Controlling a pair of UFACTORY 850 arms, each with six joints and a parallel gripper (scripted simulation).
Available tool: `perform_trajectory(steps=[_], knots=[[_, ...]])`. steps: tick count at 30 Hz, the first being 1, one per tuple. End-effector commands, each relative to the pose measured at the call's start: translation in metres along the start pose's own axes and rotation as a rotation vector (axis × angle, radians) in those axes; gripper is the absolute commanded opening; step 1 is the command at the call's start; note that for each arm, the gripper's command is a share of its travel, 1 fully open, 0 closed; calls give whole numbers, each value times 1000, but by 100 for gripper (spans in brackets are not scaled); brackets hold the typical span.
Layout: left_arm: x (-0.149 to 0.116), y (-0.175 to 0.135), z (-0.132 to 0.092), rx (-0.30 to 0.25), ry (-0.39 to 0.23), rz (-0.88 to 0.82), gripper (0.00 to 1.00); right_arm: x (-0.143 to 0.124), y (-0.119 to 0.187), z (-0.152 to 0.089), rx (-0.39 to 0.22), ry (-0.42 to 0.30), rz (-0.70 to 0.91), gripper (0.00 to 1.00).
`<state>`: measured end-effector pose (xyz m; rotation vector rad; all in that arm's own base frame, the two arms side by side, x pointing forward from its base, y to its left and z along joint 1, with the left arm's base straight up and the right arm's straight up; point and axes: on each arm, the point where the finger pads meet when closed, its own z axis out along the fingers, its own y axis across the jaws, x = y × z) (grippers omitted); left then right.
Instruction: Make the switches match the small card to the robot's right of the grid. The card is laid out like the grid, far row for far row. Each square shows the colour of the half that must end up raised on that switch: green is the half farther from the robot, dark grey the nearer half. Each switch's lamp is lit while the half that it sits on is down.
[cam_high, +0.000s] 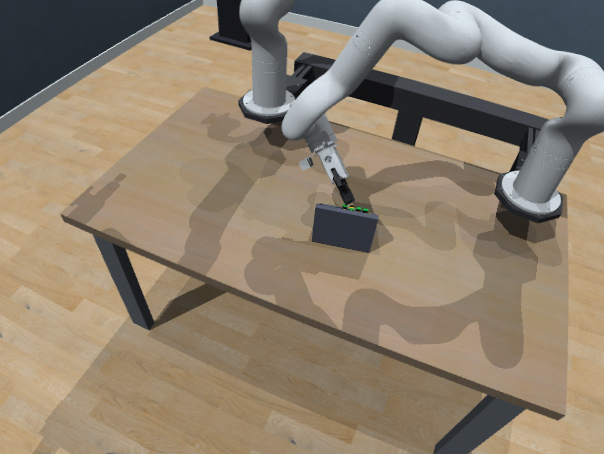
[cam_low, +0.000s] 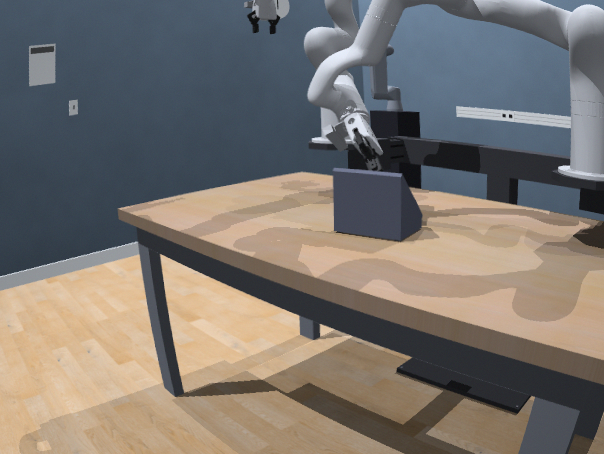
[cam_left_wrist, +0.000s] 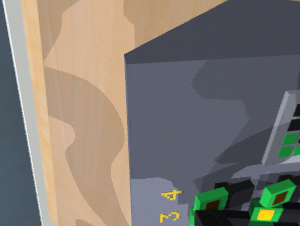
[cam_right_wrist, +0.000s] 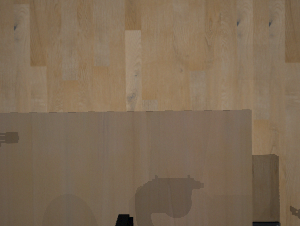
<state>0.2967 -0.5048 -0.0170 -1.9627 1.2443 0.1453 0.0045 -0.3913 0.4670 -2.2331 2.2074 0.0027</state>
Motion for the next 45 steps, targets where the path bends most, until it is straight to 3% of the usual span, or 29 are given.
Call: perform_trajectory(steps=[1, 23, 35, 45], knots=[[1, 0, 0, -1, 2, -1, 0, 0, 0, -1, 0, 2, 0, 100], [2, 0, 1, -1, 2, -1, 0, 0, 0, -1, 0, 2, 0, 100], [-14, 0, -21, -1, 2, -1, 0, 0, 0, -1, 0, 2, 0, 100], [-15, 0, -23, -1, 2, -1, 0, 0, 0, -1, 0, 2, 0, 100]])
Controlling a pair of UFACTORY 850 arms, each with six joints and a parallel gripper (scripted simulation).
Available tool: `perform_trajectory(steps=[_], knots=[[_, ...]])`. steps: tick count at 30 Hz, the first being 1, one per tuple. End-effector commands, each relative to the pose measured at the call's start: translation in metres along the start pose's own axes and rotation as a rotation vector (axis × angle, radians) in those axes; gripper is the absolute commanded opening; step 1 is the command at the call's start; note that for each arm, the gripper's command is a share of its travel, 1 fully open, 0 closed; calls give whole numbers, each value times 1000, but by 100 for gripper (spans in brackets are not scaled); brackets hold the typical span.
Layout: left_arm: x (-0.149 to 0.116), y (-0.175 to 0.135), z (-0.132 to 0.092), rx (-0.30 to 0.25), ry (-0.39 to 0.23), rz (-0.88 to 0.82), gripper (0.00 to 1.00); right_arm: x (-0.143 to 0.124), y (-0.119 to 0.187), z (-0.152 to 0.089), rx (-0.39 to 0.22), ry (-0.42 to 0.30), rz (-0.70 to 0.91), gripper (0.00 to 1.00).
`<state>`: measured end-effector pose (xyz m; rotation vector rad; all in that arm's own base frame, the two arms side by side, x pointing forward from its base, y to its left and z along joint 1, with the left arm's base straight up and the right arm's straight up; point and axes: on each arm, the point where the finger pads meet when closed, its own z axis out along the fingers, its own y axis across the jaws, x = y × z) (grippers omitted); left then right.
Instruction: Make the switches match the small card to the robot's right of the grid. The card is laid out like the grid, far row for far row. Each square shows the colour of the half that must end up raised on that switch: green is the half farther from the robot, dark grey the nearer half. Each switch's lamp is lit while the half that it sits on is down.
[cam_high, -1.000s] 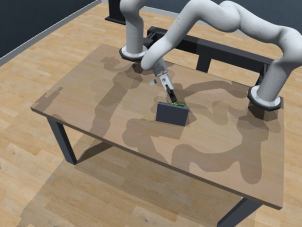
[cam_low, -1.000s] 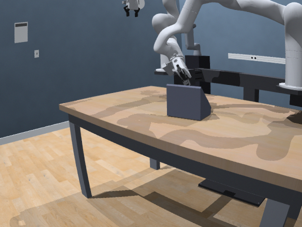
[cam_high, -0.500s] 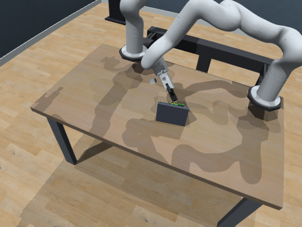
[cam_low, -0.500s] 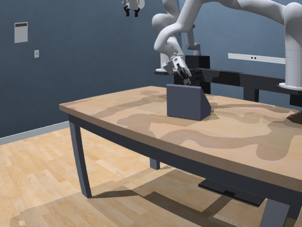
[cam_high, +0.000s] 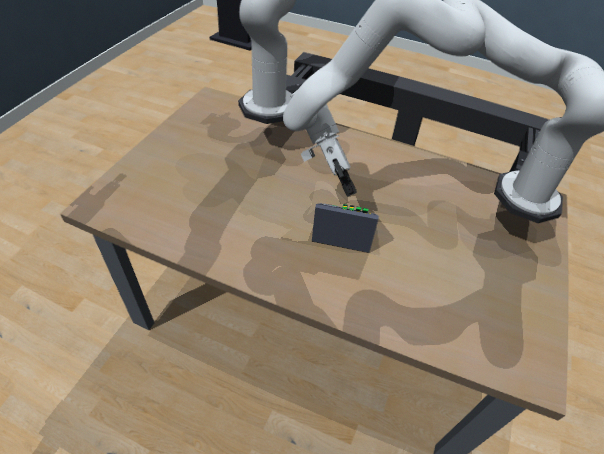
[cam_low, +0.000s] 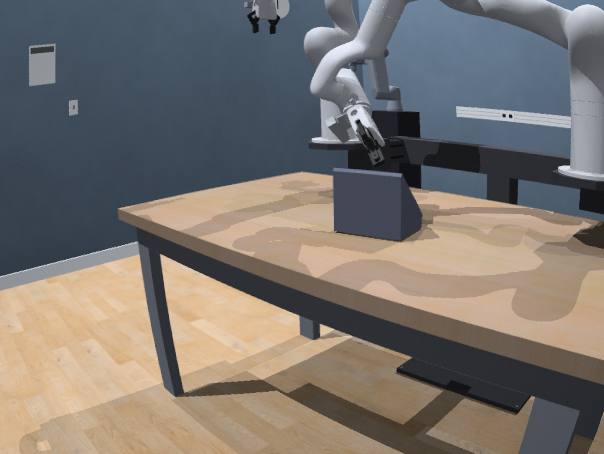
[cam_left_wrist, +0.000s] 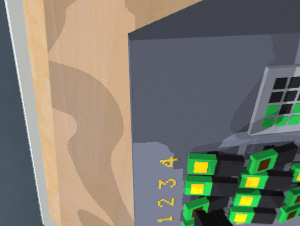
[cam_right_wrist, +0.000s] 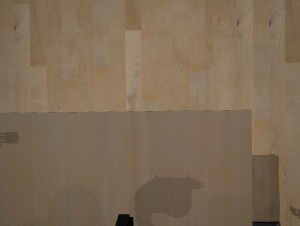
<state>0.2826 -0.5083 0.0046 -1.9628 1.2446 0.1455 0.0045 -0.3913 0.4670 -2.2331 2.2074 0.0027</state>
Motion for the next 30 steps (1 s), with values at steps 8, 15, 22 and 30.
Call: perform_trajectory(steps=[8, 15, 22, 30], knots=[[-6, 11, 6, 39, 3, -29, 0, 0, 0, -1, 0, 2, 0, 100], [-41, 71, 41, 242, 7, -170, 0, 0, 0, -1, 0, 2, 0, 100], [-44, 76, 44, 258, 6, -181, 0, 0, 0, -1, 0, 2, 0, 100], [-43, 77, 44, 257, 1, -181, 0, 0, 0, -1, 0, 2, 0, 100]])
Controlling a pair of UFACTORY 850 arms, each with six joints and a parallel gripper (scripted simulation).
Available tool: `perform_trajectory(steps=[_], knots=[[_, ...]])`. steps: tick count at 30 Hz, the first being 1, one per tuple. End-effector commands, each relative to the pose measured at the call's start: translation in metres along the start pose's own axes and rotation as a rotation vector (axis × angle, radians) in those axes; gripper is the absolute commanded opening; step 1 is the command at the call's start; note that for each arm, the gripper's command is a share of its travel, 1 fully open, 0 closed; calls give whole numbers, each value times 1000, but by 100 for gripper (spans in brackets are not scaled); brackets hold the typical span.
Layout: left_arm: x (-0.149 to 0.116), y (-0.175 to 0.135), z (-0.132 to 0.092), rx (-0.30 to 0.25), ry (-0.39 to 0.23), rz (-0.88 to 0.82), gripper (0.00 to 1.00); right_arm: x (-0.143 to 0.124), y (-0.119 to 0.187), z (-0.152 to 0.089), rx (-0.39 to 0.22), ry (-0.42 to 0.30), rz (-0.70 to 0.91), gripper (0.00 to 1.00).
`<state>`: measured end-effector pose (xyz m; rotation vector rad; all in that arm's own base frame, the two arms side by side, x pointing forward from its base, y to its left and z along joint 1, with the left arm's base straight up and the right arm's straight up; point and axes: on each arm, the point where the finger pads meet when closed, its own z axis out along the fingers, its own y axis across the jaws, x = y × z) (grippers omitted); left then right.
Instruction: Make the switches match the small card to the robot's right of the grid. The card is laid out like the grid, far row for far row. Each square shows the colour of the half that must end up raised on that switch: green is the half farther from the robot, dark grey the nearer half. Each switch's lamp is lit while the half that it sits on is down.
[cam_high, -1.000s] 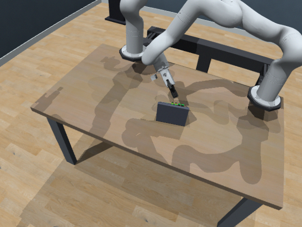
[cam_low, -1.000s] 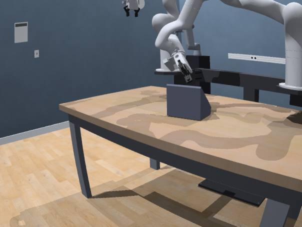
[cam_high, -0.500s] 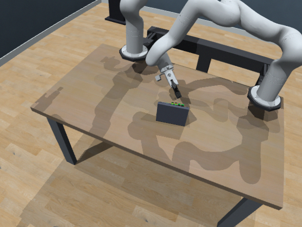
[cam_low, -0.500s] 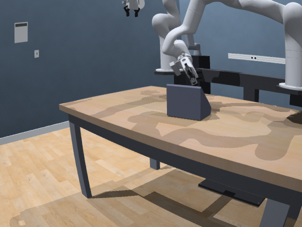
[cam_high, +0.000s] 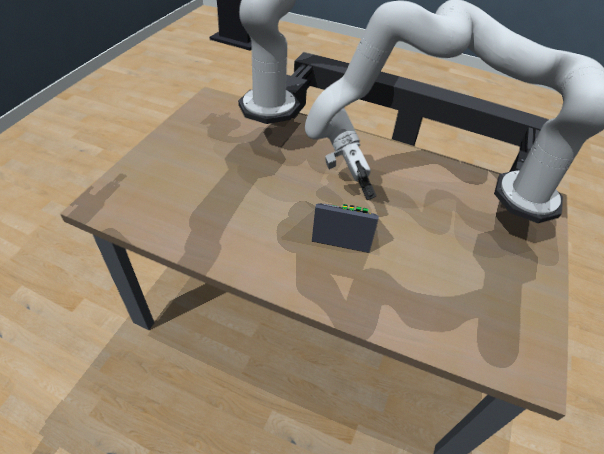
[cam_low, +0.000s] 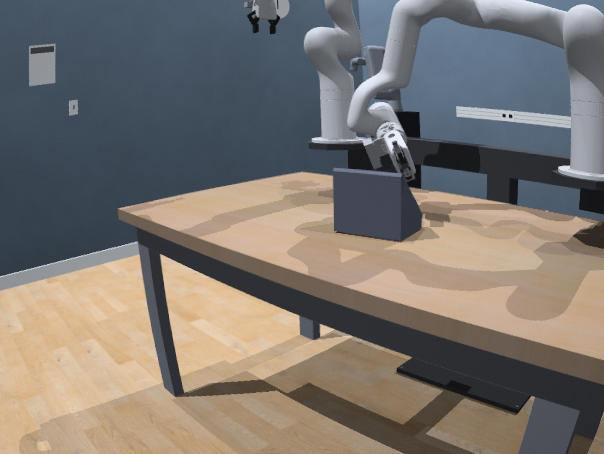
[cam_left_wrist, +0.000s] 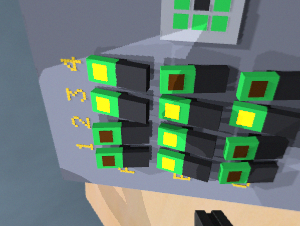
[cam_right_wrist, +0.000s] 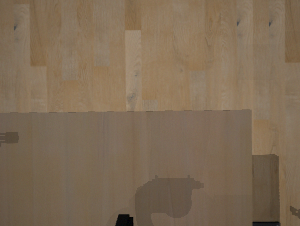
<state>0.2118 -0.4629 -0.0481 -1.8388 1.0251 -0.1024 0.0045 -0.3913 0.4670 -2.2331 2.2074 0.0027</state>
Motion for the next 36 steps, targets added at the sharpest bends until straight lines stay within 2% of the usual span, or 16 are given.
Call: perform_trajectory(steps=[1, 26, 36], knots=[[0, 0, -1, 0, 0, 0, 0, 0, 0, -1, 0, 2, 0, 100], [0, 0, 0, 0, 0, 0, 0, 0, 0, -1, 0, 2, 0, 100], [8, 0, 11, 0, 0, 0, 0, 0, 0, -1, 0, 2, 0, 100]])
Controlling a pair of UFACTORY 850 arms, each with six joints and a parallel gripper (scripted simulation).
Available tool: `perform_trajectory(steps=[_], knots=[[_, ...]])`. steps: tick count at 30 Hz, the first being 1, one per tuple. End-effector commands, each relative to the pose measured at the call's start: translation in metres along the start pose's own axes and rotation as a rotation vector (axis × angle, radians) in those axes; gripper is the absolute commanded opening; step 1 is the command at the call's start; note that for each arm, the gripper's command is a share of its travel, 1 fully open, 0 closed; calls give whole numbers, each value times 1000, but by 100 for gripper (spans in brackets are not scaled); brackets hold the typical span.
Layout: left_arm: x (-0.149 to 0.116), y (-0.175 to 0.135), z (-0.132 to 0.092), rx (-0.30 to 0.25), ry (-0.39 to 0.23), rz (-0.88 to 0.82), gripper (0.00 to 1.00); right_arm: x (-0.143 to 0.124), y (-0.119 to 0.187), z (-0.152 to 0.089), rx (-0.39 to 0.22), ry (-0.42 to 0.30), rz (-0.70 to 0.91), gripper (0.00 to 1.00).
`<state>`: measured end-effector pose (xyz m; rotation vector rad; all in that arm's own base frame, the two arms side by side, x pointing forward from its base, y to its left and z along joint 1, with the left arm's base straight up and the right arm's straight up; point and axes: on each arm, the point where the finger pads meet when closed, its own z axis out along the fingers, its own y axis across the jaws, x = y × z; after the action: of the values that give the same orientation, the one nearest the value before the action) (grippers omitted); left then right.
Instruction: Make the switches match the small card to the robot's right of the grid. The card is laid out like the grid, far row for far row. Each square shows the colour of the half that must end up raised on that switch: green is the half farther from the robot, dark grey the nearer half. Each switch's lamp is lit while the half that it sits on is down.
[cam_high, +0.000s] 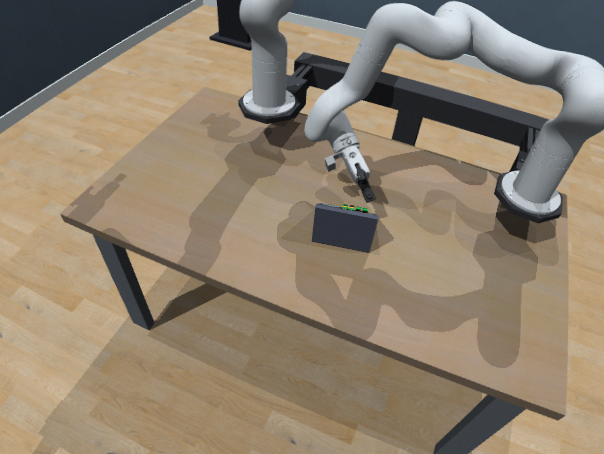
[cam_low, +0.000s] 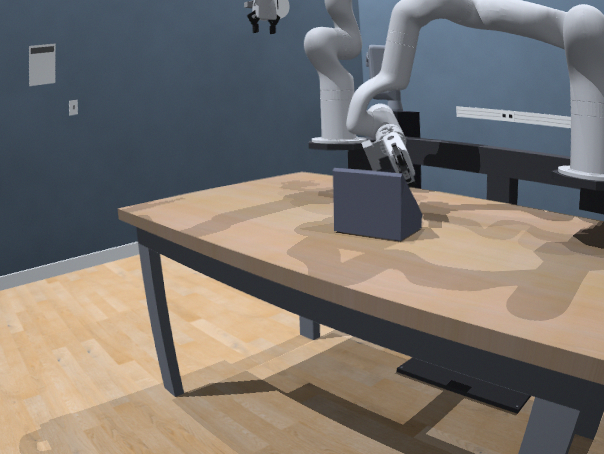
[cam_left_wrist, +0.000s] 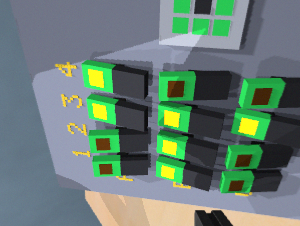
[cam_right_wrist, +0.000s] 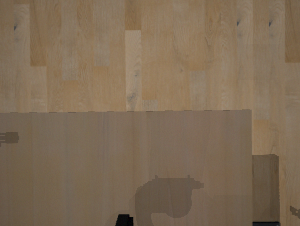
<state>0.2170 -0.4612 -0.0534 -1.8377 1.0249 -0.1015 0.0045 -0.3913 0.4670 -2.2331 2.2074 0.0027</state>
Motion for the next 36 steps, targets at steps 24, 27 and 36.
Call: perform_trajectory(steps=[24, 27, 36], knots=[[11, 0, 15, 0, 1, -1, 0, 0, 0, -1, 0, 2, 0, 100], [12, 0, 16, 0, 1, -1, 0, 0, 0, -1, 0, 2, 0, 100], [13, 0, 17, 0, 1, -1, 0, 0, 0, -1, 0, 2, 0, 100]])
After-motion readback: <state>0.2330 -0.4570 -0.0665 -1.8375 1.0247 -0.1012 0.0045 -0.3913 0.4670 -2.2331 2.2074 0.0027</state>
